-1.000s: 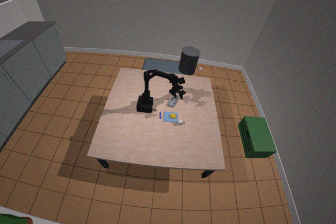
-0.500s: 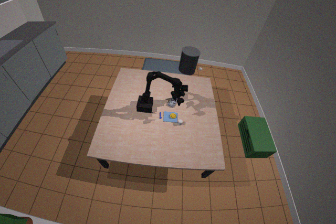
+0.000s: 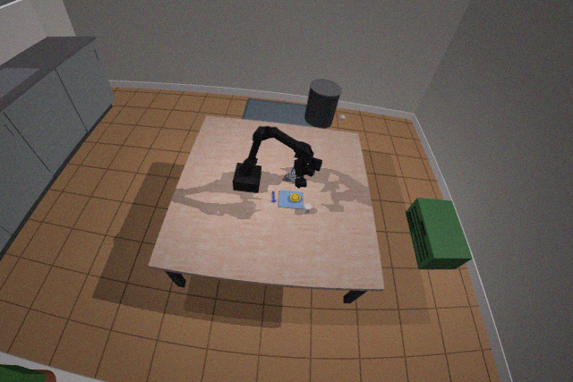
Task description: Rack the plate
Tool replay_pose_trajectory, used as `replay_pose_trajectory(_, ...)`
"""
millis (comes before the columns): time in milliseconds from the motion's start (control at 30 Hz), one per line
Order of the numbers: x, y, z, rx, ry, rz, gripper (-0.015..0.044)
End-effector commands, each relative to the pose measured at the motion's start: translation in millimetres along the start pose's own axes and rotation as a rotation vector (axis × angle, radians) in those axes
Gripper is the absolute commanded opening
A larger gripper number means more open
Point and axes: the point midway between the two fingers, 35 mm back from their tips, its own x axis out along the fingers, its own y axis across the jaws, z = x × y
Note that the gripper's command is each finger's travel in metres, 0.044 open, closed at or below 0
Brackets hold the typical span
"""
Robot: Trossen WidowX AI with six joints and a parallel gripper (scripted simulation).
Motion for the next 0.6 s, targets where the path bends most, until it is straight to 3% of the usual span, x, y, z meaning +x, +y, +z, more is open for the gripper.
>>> replay_pose_trajectory(0, 2, 0, -1, 0.024, 0.011, 0.023, 0.0400)
replay_pose_trajectory(100, 12, 0, 1, 0.024, 0.011, 0.023, 0.0400)
replay_pose_trajectory(333, 112, 4, -2, 0.024, 0.011, 0.023, 0.0400)
replay_pose_trajectory(567, 116, 6, 1, 0.024, 0.011, 0.023, 0.0400)
